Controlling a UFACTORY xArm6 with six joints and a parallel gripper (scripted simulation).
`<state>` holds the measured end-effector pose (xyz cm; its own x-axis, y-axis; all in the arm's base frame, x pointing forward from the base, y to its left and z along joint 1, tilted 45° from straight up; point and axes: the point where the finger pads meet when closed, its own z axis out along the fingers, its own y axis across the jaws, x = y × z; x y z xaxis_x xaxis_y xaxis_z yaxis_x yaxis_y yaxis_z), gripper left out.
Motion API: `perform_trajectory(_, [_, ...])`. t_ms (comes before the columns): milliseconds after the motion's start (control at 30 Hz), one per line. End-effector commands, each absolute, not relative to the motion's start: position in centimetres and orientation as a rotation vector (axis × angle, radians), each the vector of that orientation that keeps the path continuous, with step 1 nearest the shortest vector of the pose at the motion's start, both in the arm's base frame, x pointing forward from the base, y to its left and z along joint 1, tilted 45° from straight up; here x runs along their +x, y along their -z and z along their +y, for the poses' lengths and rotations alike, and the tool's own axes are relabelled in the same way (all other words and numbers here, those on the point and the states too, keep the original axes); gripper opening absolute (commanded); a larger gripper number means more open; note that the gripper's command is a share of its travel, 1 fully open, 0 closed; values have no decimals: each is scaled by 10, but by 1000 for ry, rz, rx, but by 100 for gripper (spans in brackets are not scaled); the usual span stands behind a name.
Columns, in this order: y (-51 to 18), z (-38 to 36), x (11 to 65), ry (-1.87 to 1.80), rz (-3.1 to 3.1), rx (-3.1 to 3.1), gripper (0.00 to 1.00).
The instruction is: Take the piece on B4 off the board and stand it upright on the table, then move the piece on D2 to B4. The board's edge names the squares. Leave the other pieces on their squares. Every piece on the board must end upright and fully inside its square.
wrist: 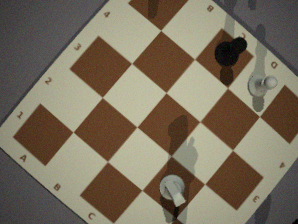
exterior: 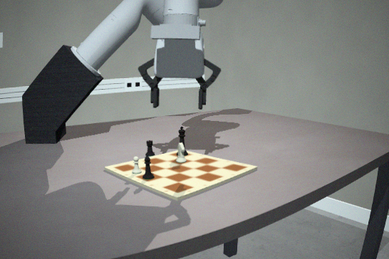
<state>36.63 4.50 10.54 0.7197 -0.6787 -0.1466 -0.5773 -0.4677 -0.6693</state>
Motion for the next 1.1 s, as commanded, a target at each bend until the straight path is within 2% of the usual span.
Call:
perform_trajectory(0, [-108,44,375,313,629,-2304,39])
perform_trajectory(233, [-108,44,375,420,352,-2364,39])
perform_trajectory(1067, [-108,44,375,420,352,-2364,39])
